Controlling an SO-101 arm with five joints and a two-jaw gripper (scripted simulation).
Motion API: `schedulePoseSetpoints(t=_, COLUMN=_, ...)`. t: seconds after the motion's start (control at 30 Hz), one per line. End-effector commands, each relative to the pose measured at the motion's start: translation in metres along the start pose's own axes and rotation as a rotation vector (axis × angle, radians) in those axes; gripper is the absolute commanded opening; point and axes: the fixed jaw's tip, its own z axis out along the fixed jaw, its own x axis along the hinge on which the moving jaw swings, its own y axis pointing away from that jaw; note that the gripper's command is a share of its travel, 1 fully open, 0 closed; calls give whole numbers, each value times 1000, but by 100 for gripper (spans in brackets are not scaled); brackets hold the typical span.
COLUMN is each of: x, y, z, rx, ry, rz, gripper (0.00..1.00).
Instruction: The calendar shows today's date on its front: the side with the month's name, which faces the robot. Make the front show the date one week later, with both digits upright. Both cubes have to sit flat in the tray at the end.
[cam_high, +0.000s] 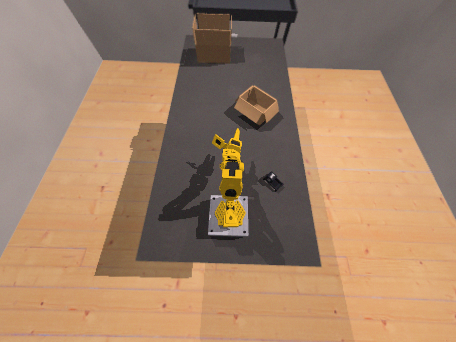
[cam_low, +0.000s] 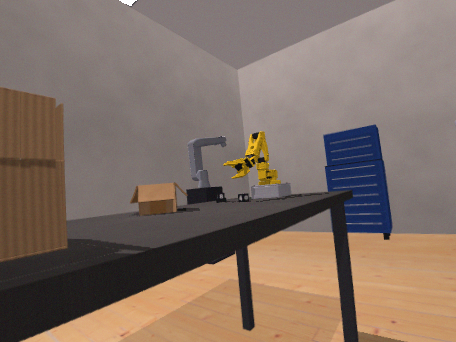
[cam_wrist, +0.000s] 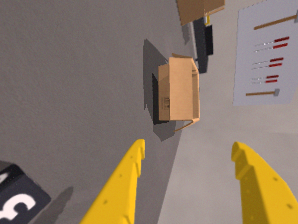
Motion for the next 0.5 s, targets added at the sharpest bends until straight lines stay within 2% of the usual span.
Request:
schedulePoseSetpoints(t=0.0, x=3, y=-6, z=3, rx=-70, ry=31, rz=-161, gripper=35)
schedulePoseSetpoints(t=0.33, x=9, y=-14, z=3, rx=-220, ry=39, rz=-571, gripper=35)
schedulePoseSetpoints(t=0.4, x=9, y=-14, z=3, rx=-220, ry=39, rz=-571, gripper=35)
schedulePoseSetpoints(t=0.47, x=10, y=-16, z=2, rx=-251, ry=33, rz=-650, gripper=35)
